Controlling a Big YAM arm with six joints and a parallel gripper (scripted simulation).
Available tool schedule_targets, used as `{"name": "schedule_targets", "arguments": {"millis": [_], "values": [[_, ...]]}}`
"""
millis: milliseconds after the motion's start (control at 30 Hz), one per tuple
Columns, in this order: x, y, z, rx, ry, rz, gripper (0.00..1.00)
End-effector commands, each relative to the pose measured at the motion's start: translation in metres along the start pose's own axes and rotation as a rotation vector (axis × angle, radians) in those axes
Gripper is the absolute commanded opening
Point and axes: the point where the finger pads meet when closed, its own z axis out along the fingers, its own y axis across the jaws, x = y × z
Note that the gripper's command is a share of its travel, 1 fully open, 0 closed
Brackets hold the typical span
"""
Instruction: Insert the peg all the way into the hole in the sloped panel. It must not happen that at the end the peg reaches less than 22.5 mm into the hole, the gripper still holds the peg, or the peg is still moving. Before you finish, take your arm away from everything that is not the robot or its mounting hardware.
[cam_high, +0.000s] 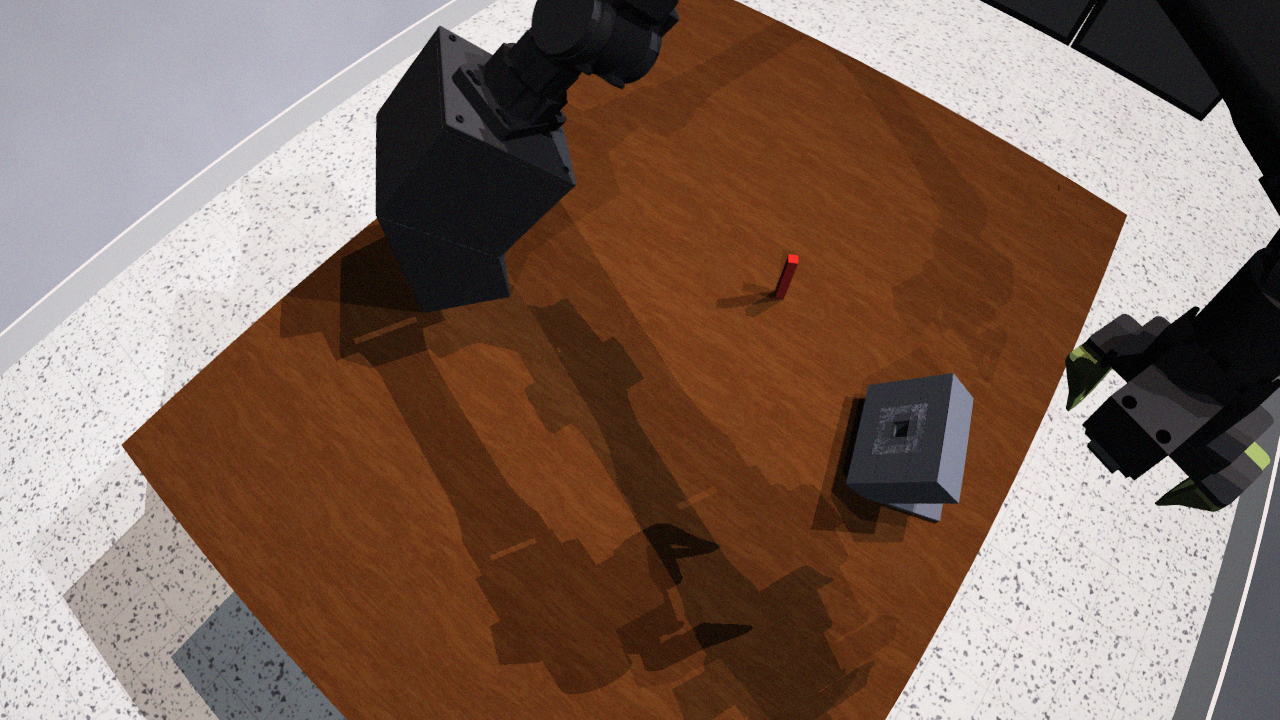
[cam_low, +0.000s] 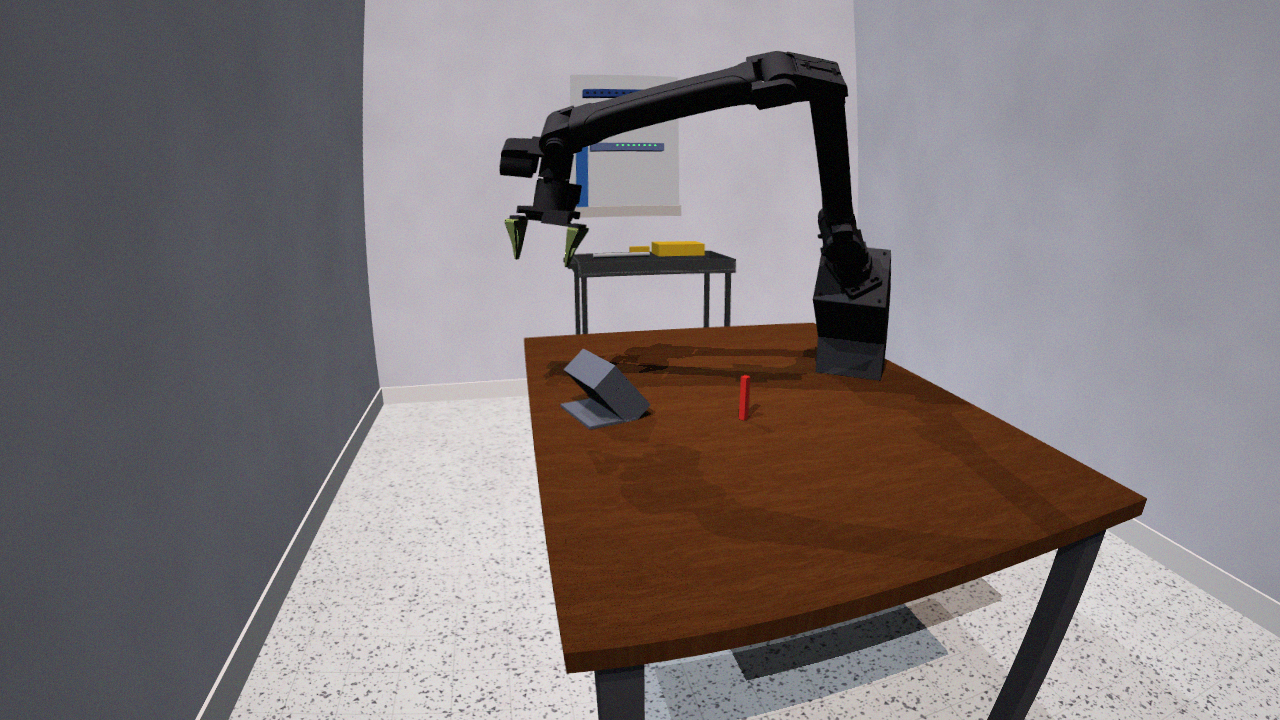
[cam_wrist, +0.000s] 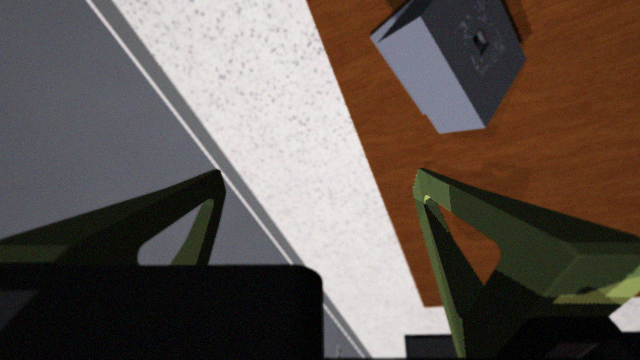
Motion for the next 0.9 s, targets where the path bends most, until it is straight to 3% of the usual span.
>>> {"name": "schedule_targets", "arguments": {"millis": [0,533,867], "values": [[0.002,0.002,-0.005,-0.010,0.001,-0.004,1.00],[0.002,0.002,-0.005,-0.010,0.001,-0.004,1.00],[0.018,-0.038,0.016,0.013,-0.001,-0.271,1.00]]}}
